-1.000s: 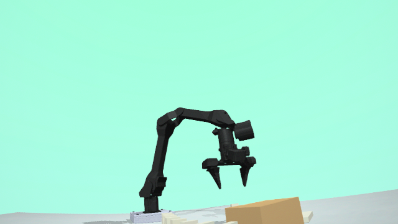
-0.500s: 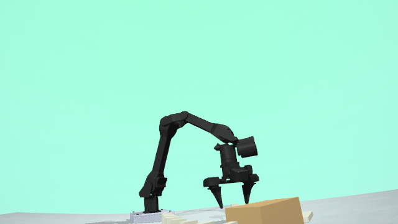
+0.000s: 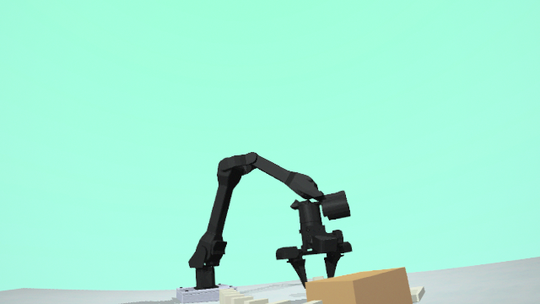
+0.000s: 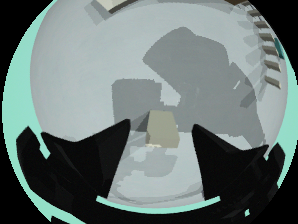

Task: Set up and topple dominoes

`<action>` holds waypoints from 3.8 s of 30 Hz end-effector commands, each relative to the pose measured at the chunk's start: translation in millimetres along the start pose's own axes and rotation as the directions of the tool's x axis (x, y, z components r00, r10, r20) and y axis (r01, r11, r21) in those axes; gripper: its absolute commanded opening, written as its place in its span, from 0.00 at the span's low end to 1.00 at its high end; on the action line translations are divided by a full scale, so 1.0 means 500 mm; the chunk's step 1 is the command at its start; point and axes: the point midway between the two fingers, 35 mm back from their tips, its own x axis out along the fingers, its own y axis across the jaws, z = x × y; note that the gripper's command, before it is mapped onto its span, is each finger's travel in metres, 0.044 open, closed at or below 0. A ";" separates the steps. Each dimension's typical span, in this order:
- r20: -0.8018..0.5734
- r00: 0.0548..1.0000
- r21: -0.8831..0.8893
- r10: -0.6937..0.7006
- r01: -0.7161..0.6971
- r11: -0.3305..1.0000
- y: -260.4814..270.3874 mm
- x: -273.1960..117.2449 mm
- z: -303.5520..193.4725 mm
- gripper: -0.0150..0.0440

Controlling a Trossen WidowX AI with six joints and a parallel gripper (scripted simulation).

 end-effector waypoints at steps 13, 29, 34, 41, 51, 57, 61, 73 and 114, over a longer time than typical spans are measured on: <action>-0.002 1.000 0.000 0.003 -0.003 1.000 0.001 0.002 0.000 0.44; -0.001 1.000 0.000 0.001 -0.001 1.000 0.000 -0.270 0.001 0.44; 0.000 1.000 0.000 0.000 0.000 1.000 -0.039 -0.271 0.029 0.44; 0.003 1.000 -0.002 -0.007 0.007 1.000 -0.240 -0.274 0.119 0.44; 0.006 1.000 -0.004 -0.019 0.019 1.000 -0.455 -0.272 0.128 0.44; 0.006 1.000 -0.003 -0.019 0.019 1.000 -0.455 -0.259 0.131 0.44; 0.005 1.000 -0.001 -0.018 0.018 1.000 -0.454 -0.222 0.138 0.44; 0.006 1.000 -0.001 -0.019 0.019 1.000 -0.455 -0.111 0.144 0.44; 0.006 1.000 -0.003 -0.020 0.020 1.000 -0.459 -0.028 0.133 1.00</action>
